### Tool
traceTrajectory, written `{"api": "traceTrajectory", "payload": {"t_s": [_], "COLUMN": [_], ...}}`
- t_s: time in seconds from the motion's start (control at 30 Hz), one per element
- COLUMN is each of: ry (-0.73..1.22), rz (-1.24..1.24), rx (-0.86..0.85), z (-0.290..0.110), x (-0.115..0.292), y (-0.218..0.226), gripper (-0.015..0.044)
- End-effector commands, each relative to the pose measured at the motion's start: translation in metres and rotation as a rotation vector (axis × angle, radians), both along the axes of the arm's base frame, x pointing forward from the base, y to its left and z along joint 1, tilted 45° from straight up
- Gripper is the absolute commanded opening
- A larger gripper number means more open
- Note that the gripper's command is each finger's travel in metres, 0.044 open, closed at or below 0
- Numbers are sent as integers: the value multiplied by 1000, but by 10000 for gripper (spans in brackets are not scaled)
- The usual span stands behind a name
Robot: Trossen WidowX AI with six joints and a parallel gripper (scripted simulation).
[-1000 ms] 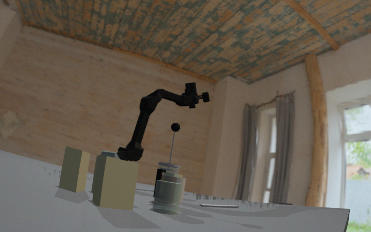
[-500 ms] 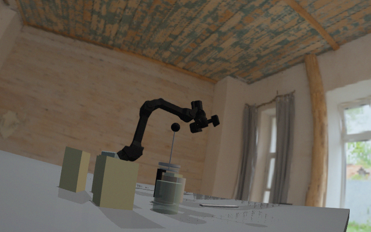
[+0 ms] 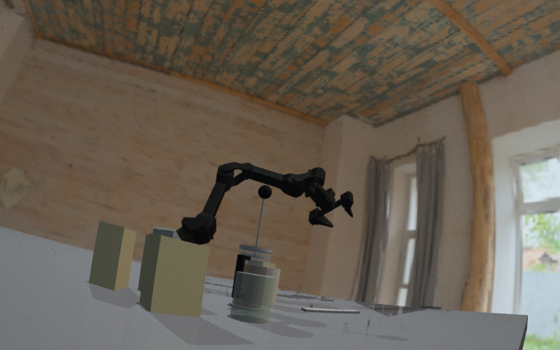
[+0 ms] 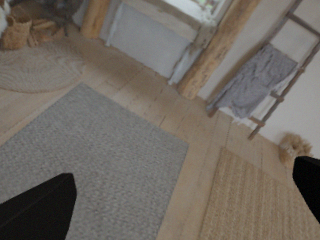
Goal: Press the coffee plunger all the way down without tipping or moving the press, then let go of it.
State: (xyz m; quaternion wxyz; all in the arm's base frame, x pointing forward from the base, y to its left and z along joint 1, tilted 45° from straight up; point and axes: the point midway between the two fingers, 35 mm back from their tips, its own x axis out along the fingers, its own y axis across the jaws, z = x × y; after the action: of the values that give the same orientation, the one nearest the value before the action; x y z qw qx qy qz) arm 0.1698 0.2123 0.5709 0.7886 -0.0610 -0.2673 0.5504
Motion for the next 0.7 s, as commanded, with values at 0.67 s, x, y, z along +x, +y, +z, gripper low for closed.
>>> {"api": "traceTrajectory", "payload": {"t_s": [0.67], "ry": [844], "rz": [-618], "rx": [-60], "z": [-241], "x": [198], "y": [-237], "gripper": [440]}}
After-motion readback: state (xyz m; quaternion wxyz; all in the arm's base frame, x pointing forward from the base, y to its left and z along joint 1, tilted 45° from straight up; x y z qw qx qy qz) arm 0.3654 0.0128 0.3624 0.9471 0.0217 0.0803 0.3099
